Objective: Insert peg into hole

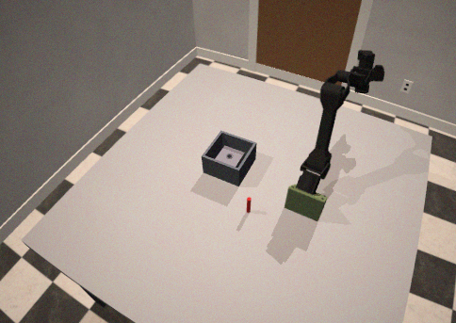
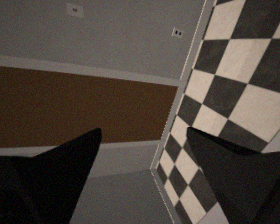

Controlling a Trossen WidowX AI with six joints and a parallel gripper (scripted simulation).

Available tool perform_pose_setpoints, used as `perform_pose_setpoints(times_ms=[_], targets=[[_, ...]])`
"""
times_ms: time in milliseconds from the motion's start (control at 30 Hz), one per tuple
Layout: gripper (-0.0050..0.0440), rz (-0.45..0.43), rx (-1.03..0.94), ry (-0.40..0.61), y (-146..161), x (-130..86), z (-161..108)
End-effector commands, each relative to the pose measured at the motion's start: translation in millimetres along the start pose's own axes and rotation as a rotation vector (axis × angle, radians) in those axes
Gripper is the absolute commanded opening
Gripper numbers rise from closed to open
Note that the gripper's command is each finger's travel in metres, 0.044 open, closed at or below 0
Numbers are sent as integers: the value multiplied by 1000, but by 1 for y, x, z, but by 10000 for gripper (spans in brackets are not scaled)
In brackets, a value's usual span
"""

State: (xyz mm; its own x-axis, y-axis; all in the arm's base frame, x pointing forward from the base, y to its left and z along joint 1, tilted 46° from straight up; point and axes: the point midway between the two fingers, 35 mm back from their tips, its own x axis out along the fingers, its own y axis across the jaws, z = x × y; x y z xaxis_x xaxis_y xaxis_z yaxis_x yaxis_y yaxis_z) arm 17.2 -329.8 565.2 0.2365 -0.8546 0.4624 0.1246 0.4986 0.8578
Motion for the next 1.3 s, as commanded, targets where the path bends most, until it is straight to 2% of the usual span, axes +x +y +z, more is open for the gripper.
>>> perform_pose_setpoints(times_ms=[0,133,300,433,500,600,800,1000,1067,1267], targets=[[440,-7,9,9,-3,2,-3],[440,-62,78,78,-23,13,-34],[440,-201,204,253,-65,26,-116],[440,-318,272,402,-91,20,-191],[440,-318,272,402,-91,20,-191],[440,-403,302,515,-105,7,-247],[440,-565,311,744,-122,-44,-354],[440,-708,255,973,-128,-123,-443],[440,-708,255,973,-128,-123,-443],[440,-825,136,1200,-126,-222,-509]])
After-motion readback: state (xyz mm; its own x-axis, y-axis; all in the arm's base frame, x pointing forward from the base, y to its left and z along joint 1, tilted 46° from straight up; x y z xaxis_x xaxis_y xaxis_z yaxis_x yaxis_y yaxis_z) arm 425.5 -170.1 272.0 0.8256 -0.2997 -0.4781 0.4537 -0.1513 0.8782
